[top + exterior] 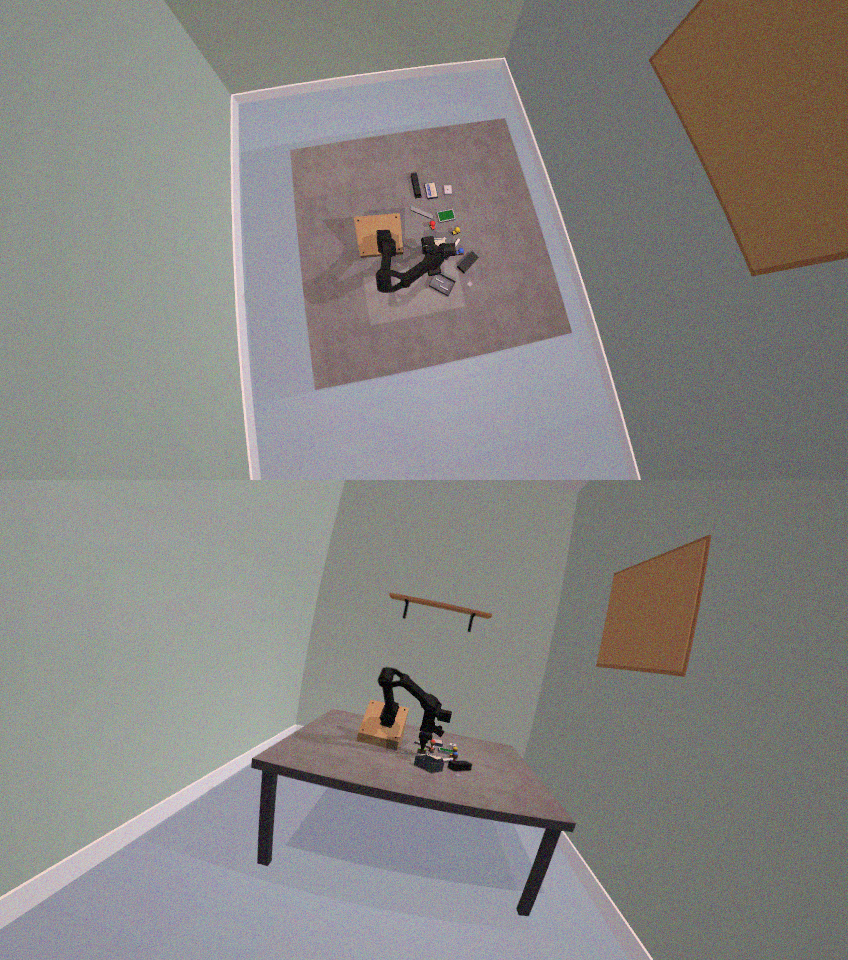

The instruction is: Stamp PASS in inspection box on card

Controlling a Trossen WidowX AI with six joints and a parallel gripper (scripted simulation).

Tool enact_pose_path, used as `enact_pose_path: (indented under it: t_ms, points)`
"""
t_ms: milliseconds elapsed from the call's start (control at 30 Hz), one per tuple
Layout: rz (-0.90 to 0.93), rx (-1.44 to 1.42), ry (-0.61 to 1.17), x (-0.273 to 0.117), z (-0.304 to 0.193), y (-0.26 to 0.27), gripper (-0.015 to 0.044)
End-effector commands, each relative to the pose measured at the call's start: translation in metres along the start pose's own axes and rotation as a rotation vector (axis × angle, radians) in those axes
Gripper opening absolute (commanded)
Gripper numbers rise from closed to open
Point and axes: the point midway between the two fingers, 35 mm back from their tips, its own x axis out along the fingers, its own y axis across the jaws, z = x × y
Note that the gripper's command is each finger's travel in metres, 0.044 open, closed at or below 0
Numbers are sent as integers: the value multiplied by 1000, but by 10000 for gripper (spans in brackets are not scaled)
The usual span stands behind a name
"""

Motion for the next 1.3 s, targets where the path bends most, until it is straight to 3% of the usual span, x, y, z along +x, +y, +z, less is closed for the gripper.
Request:
enact_pose_path:
  t_ms: [0, 1267]
  points:
    - [2, 6, -2, -2, 1, 0, 0]
    - [4, 5, -2, -21, 0, 0, 0]
